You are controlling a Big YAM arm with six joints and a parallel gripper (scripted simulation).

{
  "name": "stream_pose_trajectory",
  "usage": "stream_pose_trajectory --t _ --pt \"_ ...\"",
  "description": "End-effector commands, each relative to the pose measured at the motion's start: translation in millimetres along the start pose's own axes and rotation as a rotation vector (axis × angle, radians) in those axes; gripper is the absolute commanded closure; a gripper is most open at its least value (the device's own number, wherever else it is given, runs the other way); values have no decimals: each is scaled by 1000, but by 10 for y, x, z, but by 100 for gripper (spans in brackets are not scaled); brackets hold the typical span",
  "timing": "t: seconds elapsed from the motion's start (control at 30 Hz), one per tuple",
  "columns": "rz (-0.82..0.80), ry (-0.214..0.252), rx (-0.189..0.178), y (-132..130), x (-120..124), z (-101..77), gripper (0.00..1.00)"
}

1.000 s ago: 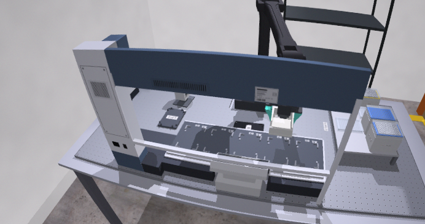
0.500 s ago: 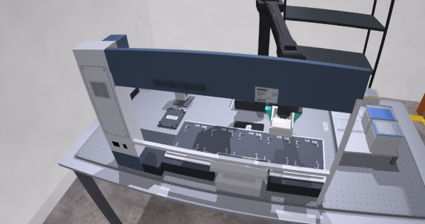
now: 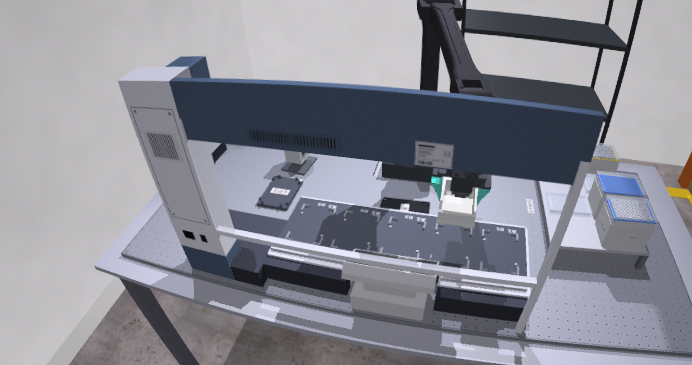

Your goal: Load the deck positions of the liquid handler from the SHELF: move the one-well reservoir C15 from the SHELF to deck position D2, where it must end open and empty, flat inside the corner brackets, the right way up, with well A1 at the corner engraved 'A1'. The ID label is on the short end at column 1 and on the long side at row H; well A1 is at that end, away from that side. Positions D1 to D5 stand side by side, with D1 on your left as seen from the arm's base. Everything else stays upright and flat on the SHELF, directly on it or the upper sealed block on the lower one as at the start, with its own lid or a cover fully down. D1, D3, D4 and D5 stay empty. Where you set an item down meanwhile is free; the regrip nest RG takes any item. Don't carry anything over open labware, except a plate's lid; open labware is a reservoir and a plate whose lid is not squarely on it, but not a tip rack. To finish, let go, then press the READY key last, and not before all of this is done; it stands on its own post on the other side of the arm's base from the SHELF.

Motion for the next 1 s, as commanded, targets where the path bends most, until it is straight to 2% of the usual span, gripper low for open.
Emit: stream_pose_trajectory --t 0.0,0.07,0.17,0.23,0.27,0.3,0.4,0.63,0.73,0.8,0.83,0.97 --pt "0 -22 -9 -48 -72 28 100" --pt "-1 -32 -12 -48 -60 19 100" --pt "-3 -22 -9 -33 -77 112 100" --pt "-3 -22 -9 -33 -77 112 100" --pt "-4 -47 -16 -16 -100 25 100" --pt "-4 -31 -11 -26 -59 107 100" --pt "-3 -20 -9 -10 -66 202 100" --pt "-4 -29 -12 30 -44 280 100" --pt "-4 -21 -9 54 -56 364 100" --pt "-4 -21 -9 54 -56 364 100" --pt "-5 -43 -16 62 -47 289 100" --pt "-2 -19 -9 66 -44 456 100"
Point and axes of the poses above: the point where the finger pads meet when closed, its own z axis out along the fingers, its own y axis across the jaws, x = y × z, the point moved 9 cm from there along -z, back along the fingers
